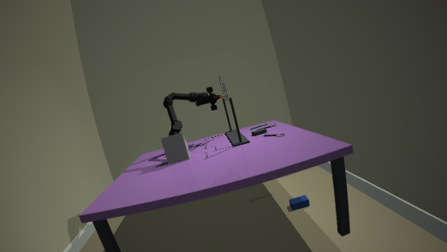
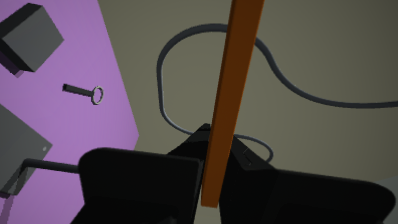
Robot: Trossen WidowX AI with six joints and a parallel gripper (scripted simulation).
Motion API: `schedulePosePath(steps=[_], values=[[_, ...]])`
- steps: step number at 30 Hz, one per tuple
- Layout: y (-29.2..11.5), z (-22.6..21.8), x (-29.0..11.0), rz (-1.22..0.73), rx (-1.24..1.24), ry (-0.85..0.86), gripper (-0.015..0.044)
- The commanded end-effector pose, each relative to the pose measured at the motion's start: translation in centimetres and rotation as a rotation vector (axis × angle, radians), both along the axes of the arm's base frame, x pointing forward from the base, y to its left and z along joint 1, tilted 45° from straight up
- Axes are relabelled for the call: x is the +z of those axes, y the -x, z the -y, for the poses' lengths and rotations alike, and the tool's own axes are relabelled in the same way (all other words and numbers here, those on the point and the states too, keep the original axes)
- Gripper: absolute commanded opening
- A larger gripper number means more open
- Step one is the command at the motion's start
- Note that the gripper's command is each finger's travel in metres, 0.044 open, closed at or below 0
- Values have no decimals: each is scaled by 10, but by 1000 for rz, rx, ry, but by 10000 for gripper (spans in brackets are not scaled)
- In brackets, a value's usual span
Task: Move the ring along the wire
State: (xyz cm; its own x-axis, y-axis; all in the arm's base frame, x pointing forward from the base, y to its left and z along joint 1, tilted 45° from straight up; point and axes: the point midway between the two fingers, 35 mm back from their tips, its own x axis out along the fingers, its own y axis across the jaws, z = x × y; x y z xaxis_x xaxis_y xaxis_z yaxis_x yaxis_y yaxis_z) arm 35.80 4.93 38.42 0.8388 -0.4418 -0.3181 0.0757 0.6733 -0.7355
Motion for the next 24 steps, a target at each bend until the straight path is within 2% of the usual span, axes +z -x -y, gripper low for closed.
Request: schedulePosePath(steps=[1,24], values=[[2,7,8,7,-10,36,-150],[6,29,42,-26,-11,289,-150]])
